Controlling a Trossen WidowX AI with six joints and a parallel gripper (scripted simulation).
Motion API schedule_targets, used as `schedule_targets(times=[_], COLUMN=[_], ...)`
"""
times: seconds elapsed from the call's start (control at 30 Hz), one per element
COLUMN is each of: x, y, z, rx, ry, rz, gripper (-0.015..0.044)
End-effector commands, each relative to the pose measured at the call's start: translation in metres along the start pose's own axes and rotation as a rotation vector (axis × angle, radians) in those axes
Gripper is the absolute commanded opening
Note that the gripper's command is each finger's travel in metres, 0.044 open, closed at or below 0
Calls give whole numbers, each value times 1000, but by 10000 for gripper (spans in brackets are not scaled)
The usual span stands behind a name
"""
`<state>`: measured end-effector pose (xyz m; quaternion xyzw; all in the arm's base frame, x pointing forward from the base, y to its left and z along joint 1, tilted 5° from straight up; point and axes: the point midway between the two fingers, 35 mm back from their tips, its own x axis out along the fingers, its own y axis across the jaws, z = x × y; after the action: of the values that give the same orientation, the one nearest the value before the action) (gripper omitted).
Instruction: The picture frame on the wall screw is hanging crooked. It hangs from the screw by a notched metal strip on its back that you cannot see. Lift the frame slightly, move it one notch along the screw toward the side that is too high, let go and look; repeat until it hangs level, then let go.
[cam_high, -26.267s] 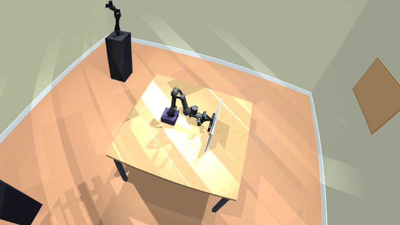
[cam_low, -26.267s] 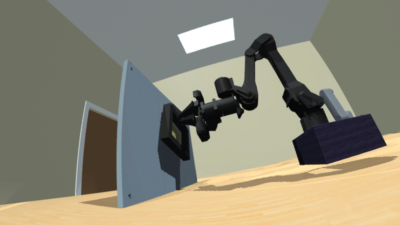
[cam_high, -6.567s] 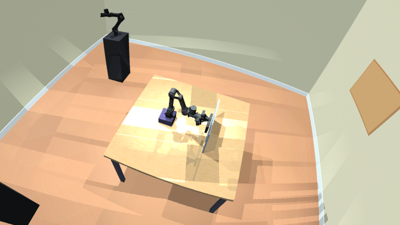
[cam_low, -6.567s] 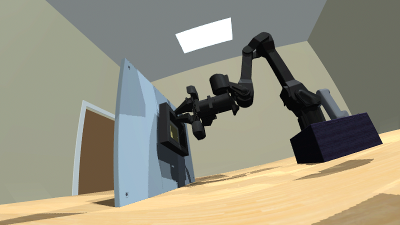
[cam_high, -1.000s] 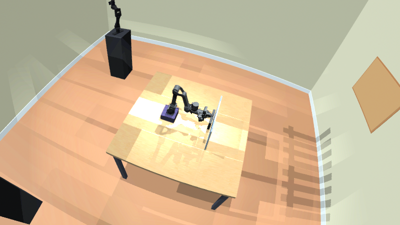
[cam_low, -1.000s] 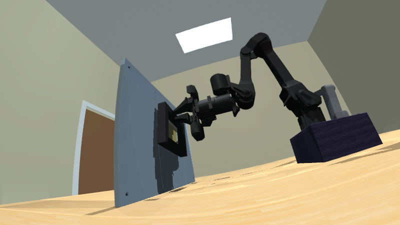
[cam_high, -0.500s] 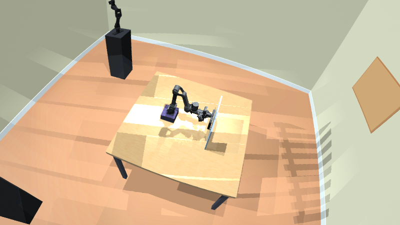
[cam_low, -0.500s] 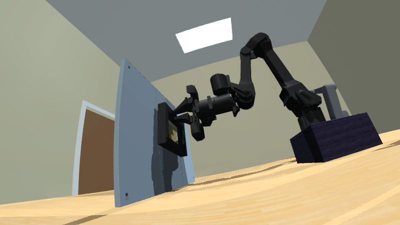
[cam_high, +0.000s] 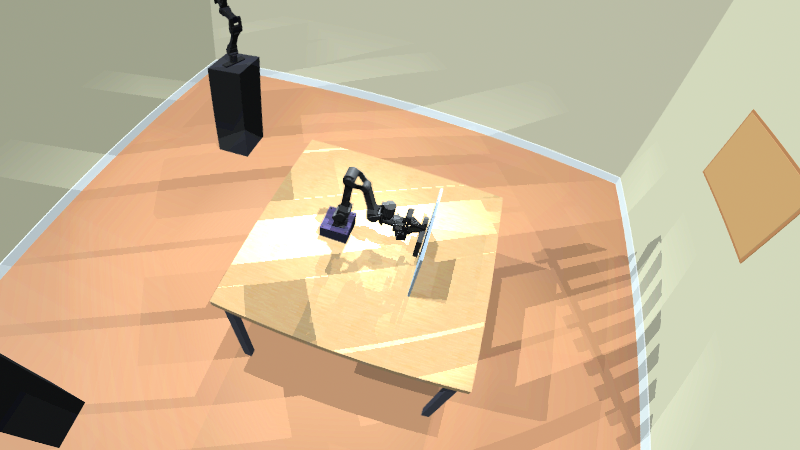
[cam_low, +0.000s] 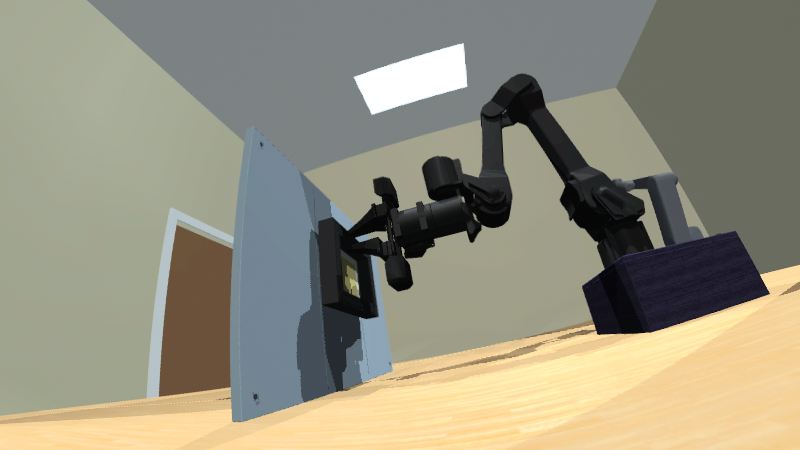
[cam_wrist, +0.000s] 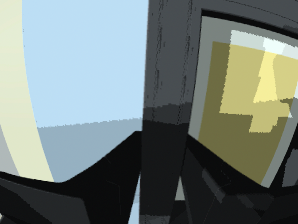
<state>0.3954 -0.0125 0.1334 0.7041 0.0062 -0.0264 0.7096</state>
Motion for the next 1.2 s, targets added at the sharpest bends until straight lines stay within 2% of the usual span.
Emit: schedule_targets(times=[0.0,0.27,0.6,0.77,1.03,1.17], x=[0,0,0,-6,-86,-100], y=[-1,-1,-1,1,-1,-5], z=[0,0,0,0,0,0], rx=[-32,-70,-47,-37,93,116], ry=[-1,-1,0,0,-2,-2], rz=[1,1,0,0,-2,-2], gripper=[0,0,260,260,260,260])
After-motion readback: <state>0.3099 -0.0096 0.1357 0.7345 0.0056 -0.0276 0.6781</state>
